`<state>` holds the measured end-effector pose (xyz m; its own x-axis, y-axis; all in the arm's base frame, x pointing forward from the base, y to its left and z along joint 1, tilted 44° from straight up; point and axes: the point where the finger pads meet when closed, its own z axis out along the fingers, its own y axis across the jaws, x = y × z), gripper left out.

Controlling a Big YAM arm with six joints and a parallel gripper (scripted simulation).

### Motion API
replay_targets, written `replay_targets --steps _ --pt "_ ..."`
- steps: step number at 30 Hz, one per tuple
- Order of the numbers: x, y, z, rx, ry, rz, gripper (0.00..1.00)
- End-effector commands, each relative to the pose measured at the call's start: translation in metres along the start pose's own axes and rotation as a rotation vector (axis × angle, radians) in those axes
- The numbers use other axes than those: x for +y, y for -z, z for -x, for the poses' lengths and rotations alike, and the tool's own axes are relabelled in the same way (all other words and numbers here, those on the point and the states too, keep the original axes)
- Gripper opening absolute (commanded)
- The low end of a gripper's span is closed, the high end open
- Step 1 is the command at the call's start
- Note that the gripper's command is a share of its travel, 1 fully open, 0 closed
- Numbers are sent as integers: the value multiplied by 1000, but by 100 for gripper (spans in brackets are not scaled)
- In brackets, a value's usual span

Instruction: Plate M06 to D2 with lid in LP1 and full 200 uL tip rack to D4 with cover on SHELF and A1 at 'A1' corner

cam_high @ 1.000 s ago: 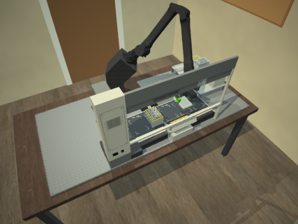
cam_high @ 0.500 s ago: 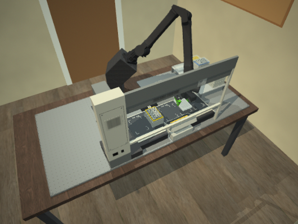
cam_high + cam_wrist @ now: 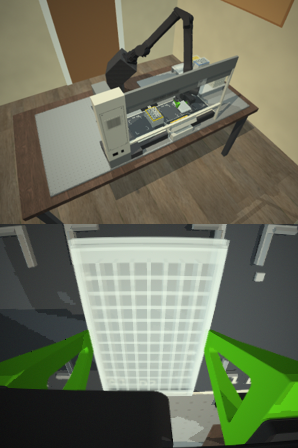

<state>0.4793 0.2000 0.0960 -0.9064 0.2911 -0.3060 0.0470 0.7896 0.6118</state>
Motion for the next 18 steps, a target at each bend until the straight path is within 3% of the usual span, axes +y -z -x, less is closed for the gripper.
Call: replay_targets --steps 1,5,15,16,18 --pt "11 -1 18 -36 3 22 0" --pt "16 9 17 -50 12 32 0" --pt "16 9 13 -47 14 32 0" --pt "9 5 13 -34 8 18 0" --pt "15 9 11 -45 14 31 0"
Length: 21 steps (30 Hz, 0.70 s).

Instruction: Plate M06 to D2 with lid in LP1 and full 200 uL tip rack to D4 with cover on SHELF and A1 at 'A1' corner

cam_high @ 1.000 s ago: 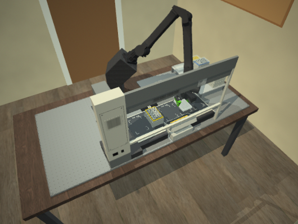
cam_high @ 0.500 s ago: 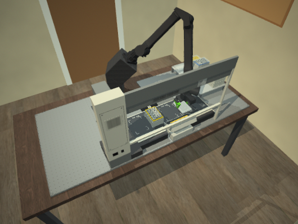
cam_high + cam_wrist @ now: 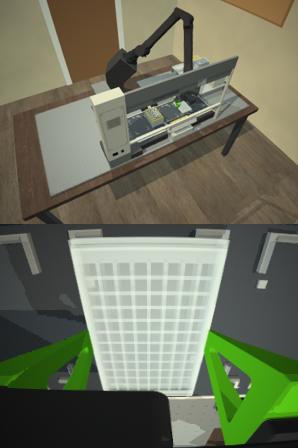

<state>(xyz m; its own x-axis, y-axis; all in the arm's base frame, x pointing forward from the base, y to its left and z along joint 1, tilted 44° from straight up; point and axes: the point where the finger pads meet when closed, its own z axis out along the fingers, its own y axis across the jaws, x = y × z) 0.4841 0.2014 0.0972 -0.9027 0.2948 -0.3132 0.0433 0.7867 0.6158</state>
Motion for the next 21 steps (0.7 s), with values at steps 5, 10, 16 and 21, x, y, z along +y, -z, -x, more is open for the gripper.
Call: replay_targets --steps 5,10,16,21 --pt "6 7 8 -25 7 12 0" --pt "6 6 8 -25 7 12 0" --pt "6 6 8 -25 7 12 0" --pt "10 6 2 -27 8 20 0"
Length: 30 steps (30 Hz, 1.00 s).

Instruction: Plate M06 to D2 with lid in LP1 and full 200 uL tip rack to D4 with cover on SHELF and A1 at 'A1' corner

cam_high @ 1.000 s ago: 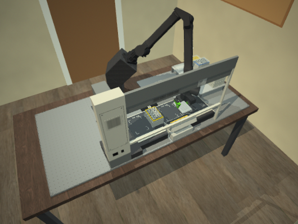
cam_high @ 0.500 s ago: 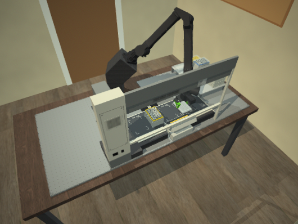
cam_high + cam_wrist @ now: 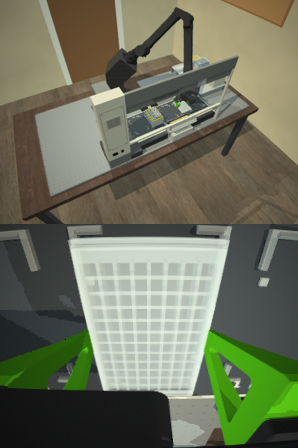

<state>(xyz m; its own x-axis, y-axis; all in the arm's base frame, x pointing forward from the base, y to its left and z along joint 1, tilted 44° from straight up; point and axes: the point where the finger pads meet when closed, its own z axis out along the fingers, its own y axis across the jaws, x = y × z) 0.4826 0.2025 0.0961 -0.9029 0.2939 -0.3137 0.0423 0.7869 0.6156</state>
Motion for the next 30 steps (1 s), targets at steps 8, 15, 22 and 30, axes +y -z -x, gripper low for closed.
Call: replay_targets --steps 8,15,22,30 --pt "4 -3 7 -19 -2 10 0" --pt "11 -1 11 -31 6 19 0" --pt "15 -1 14 -37 12 26 0" --pt "10 -9 10 -23 5 17 0"
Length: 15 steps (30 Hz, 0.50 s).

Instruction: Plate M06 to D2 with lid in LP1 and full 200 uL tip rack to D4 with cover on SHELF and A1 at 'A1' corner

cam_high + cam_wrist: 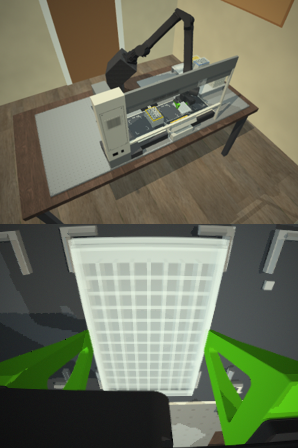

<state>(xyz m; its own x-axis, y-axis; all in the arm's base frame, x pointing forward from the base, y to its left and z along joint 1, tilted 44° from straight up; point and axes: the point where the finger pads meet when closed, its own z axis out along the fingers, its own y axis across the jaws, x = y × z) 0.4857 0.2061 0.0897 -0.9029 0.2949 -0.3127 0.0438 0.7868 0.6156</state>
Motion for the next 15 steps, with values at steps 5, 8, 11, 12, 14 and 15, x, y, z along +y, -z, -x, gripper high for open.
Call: replay_targets --steps 5,8,11,12,14,15 --pt "12 -1 13 -29 7 20 0" --pt "7 4 10 -25 7 12 0" --pt "7 4 10 -25 7 12 0" --pt "7 4 10 -25 7 12 0" --pt "7 4 10 -25 7 12 0" --pt "7 4 10 -25 7 12 0"
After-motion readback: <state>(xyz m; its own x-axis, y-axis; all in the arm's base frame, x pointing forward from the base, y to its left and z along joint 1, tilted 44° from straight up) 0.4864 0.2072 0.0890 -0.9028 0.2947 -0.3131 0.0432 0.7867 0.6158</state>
